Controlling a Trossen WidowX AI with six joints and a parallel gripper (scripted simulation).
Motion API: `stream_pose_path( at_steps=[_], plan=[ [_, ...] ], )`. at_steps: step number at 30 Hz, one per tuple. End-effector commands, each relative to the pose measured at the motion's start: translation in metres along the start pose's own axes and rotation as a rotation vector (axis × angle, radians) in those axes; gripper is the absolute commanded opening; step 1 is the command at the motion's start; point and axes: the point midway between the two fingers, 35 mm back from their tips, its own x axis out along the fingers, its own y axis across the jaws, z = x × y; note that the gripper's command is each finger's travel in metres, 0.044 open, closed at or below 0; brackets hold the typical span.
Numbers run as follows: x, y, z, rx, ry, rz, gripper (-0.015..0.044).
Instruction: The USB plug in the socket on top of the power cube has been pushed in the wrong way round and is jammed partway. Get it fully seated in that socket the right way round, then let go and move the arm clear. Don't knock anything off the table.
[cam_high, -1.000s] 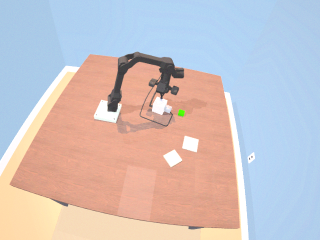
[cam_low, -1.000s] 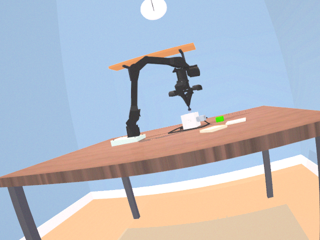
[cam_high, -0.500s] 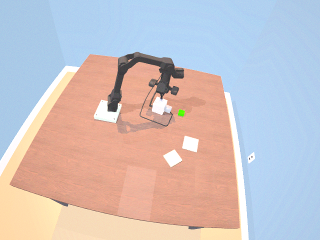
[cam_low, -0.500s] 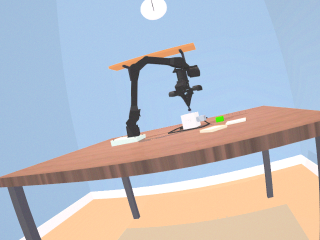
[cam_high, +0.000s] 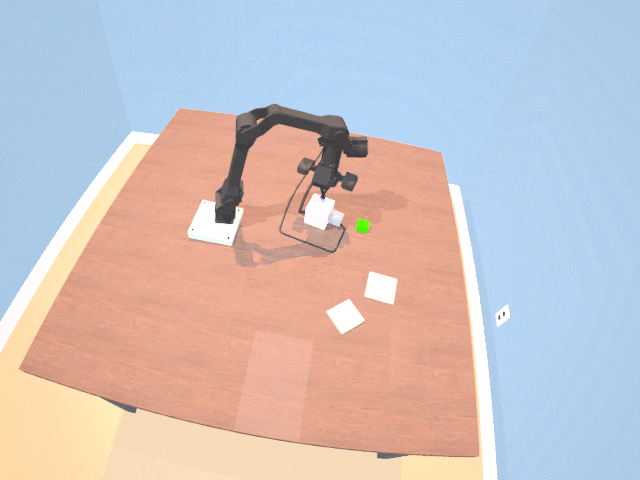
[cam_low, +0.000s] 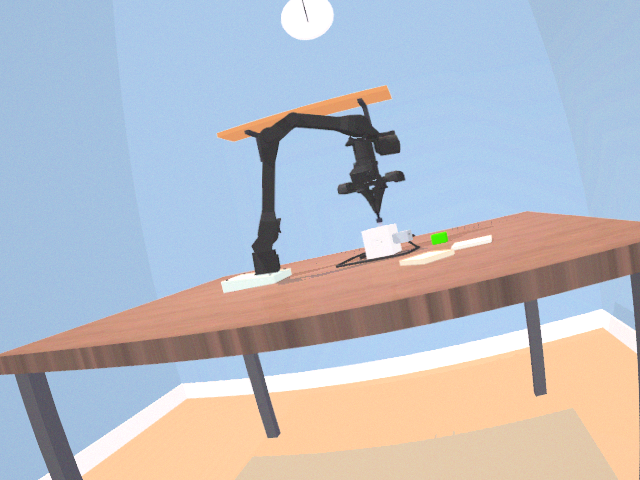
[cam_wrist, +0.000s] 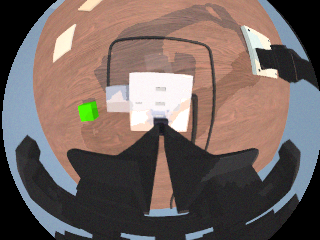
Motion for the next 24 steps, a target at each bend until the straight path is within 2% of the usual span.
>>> stream_pose_path(
  at_steps=[1,24],
  plan=[
    [0.0012,0.0007,0.0004,0.006,-0.003,0.002,0.0],
    [0.0039,0.0007,0.0003,0.006,-0.003,0.002,0.0]
  ],
)
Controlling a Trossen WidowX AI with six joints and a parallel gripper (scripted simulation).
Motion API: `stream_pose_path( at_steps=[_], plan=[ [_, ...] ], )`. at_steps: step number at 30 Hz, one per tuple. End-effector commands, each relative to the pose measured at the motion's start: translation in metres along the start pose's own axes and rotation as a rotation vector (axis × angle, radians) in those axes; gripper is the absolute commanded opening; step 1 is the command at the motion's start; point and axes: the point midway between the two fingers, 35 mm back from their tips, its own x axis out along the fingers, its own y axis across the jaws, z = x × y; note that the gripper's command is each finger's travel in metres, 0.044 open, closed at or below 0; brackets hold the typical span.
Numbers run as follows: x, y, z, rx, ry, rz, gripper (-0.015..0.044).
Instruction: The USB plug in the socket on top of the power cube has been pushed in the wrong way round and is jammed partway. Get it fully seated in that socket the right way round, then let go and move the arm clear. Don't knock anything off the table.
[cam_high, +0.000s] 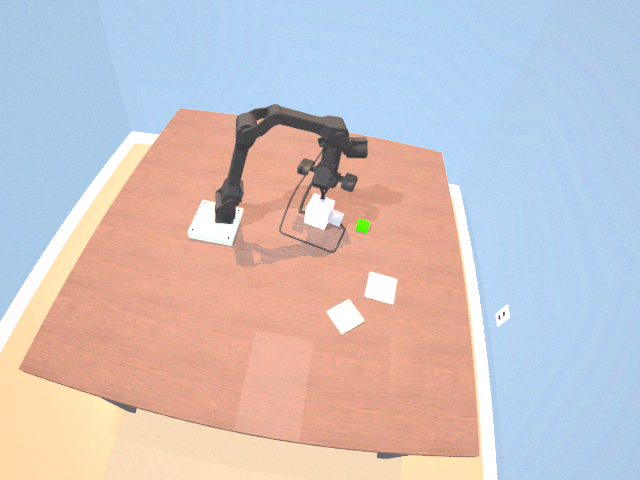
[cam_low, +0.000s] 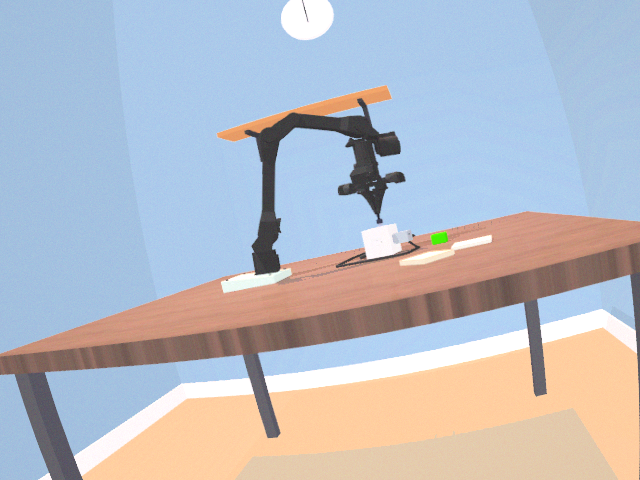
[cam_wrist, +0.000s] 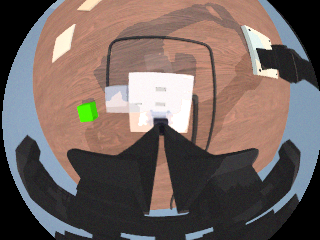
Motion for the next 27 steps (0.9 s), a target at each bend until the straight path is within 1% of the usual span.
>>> stream_pose_path(
  at_steps=[1,27],
  plan=[
    [0.0012,0.0007,0.0004,0.006,-0.003,0.002,0.0],
    [0.0043,0.0007,0.0003,0.006,-0.003,0.002,0.0]
  ],
)
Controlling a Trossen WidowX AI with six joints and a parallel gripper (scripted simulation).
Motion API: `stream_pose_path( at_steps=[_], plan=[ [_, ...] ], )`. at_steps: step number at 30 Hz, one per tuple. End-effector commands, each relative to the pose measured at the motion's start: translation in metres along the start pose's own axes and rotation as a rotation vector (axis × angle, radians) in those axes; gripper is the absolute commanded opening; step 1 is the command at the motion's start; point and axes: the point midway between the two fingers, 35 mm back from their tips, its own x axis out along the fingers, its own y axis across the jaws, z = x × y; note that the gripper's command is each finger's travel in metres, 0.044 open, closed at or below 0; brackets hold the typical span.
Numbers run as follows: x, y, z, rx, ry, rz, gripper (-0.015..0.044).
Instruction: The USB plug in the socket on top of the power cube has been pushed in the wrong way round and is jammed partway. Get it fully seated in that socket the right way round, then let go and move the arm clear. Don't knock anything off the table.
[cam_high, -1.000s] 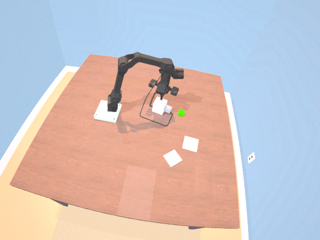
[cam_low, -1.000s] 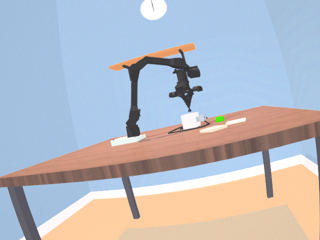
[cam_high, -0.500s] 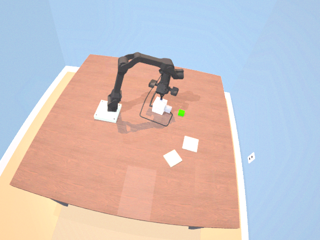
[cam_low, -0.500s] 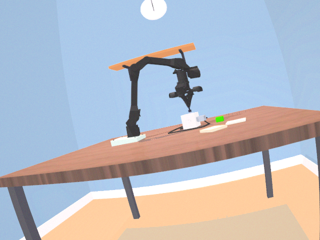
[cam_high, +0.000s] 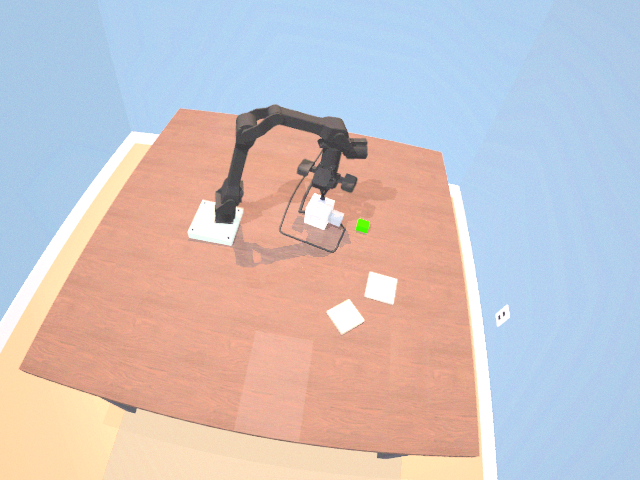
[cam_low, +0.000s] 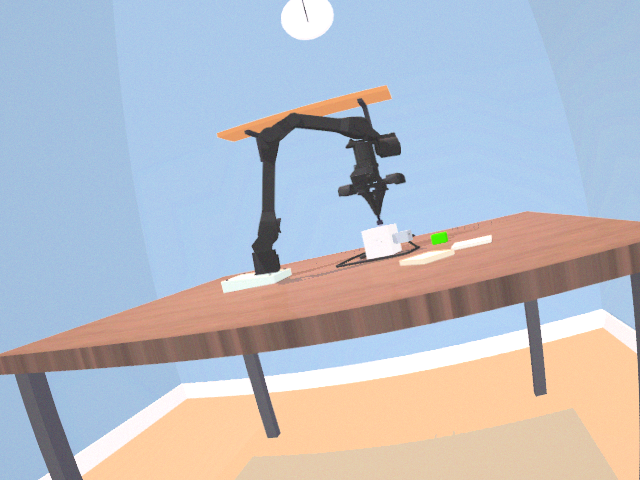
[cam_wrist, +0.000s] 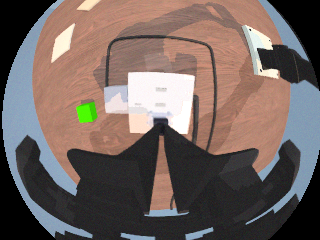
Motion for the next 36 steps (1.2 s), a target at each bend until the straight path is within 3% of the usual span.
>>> stream_pose_path(
  at_steps=[1,36],
  plan=[
    [0.0012,0.0007,0.0004,0.006,-0.002,0.002,0.0],
    [0.0054,0.0007,0.0002,0.006,-0.003,0.002,0.0]
  ],
)
